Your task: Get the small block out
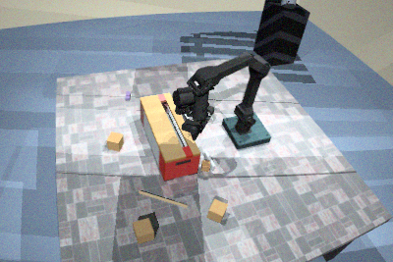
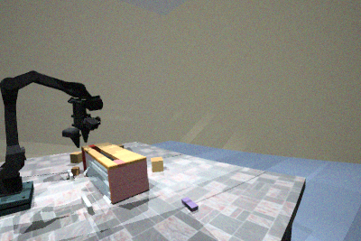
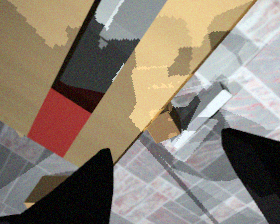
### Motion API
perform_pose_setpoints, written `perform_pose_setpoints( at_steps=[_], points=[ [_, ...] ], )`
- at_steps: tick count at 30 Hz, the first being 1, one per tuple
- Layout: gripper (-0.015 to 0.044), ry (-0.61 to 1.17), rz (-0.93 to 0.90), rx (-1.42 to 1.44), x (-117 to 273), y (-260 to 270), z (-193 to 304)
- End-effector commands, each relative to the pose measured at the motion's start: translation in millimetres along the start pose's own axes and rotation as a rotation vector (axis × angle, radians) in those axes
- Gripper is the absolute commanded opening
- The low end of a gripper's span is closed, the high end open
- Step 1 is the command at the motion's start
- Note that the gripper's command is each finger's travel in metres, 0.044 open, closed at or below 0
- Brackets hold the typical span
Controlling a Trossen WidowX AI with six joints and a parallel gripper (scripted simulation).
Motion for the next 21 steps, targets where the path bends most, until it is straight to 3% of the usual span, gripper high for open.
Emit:
perform_pose_setpoints(
  at_steps=[1,6,21],
  points=[
    [0.0285,-0.072,0.06,0.752,-0.3,8.7,15.2],
    [0.0285,-0.093,0.13,1.312,-2.3,15.2,26.6],
    [0.0285,-0.076,0.314,2.32,-4.8,26.3,49.1]
  ],
)
Point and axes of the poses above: the point midway between the two fingers, 35 mm back from their tips, its own x axis back along the fingers, its own y axis across the jaws, z = x × y, the point moved 6 cm from there along x, back along the fingers, and after that the axes turned 15 degrees about x, right-handed, at the moved point
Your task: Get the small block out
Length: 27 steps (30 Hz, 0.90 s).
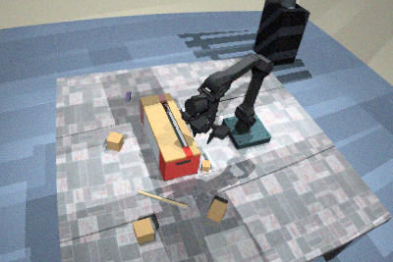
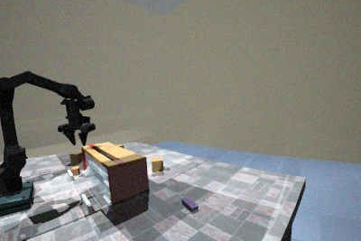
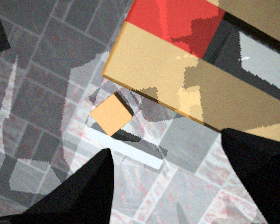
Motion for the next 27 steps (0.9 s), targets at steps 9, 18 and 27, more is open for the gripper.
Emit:
perform_pose_setpoints(
  at_steps=[9,18,27],
  points=[
    [0.0285,0.09,0.188,1.496,8.0,33.5,-8.9],
    [0.0285,0.194,0.234,2.085,9.7,46.4,-11.5],
    [0.0285,0.297,0.247,2.52,11.1,54.5,-12.7]
  ],
)
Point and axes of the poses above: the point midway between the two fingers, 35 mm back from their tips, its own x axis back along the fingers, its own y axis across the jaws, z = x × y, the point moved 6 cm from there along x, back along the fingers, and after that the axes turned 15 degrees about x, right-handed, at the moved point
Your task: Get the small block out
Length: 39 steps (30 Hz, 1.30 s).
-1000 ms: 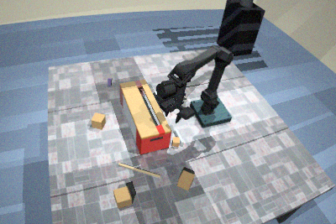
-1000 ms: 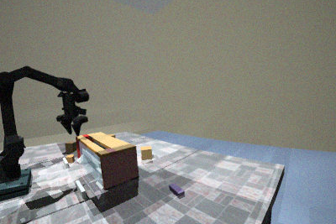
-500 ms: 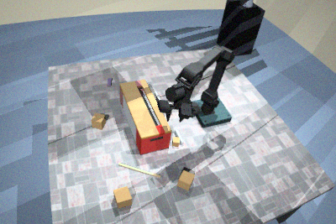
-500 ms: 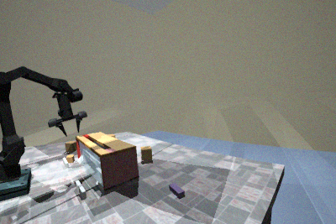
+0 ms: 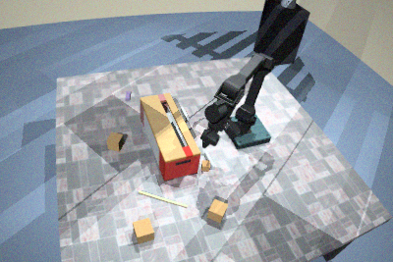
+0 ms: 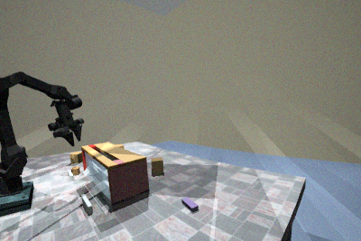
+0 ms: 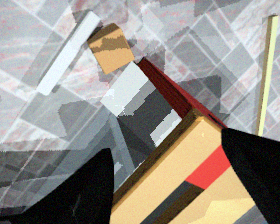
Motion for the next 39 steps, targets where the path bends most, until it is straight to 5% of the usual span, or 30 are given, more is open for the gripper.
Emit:
perform_pose_setpoints(
  at_steps=[1,16,24,39],
  points=[
    [0.0285,0.112,0.005,0.723,10.7,-4.8,-11.3],
    [0.0285,0.112,0.005,0.723,8.4,-4.9,-11.6],
    [0.0285,0.112,0.005,0.723,-78.4,7.3,-32.2],
    [0.0285,0.112,0.005,0.723,-93.8,8.8,-36.8]
  ],
)
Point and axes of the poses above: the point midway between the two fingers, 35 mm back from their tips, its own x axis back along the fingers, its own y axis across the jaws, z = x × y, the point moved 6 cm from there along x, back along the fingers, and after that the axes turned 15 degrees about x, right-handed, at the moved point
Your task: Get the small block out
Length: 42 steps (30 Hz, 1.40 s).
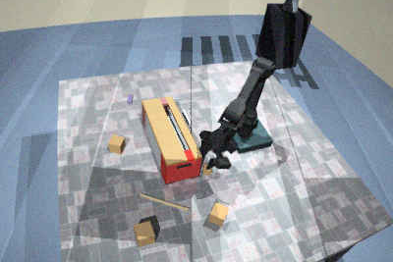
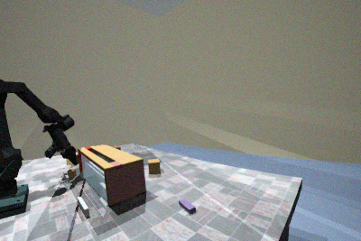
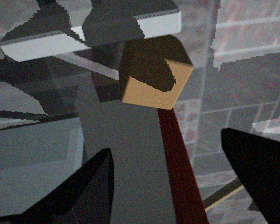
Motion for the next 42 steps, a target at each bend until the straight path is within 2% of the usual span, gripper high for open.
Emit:
perform_pose_setpoints(
  at_steps=[1,31,37,40,42],
  points=[
    [0.0285,-0.001,0.0,0.003,-6.6,-1.2,-2.5],
    [0.0285,-0.002,0.0,0.003,-45.7,-6.1,-24.4],
    [0.0127,-0.002,0.0,0.003,-45.7,-6.1,-24.4],
    [0.0107,-0.002,0.0,0.003,-45.7,-6.1,-24.4],
    [0.0055,-0.002,0.0,0.004,-42.5,-6.0,-22.4]
  ],
)
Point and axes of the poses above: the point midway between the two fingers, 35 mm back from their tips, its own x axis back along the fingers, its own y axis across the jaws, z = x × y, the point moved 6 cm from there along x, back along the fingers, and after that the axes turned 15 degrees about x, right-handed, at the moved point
